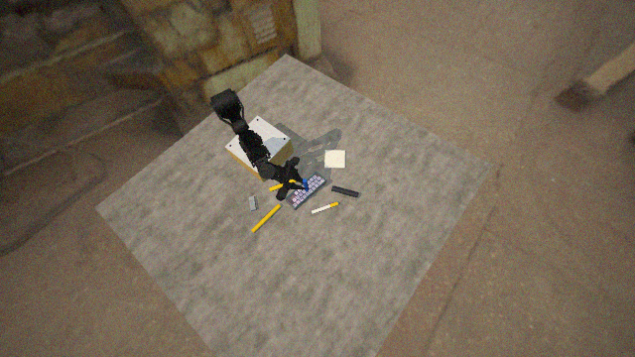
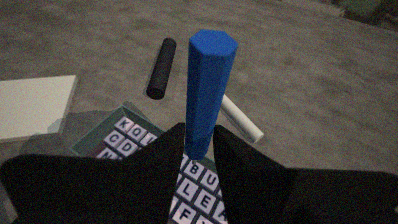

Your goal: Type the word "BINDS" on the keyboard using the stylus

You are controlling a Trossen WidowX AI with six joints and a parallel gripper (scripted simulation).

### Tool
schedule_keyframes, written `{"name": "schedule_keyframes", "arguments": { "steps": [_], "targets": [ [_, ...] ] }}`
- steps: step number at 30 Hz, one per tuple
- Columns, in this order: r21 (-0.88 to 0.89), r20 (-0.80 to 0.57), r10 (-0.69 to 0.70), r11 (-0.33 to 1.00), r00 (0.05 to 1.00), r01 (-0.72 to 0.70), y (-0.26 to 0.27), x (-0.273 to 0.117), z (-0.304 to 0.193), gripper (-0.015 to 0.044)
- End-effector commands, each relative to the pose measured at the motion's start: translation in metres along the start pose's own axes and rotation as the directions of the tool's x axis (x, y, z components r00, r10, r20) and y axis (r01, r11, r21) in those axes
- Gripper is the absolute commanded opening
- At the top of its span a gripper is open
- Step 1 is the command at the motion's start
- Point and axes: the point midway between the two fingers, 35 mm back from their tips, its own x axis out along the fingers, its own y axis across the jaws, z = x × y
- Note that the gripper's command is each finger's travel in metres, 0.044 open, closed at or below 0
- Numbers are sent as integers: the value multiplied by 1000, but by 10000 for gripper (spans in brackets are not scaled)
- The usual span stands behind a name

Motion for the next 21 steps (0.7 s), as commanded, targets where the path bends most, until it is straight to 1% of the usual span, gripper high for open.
{"name": "schedule_keyframes", "arguments": {
  "steps": [1, 14, 21],
  "targets": [
    [0, 2, -3, 1000, 1000, 3, -1, -2, 5, 81],
    [-1, 2, 1, 1000, 1000, -1, 1, -9, 14, 84],
    [-1, 2, 1, 1000, 1000, -1, 1, -9, 14, 38]
  ]
}}
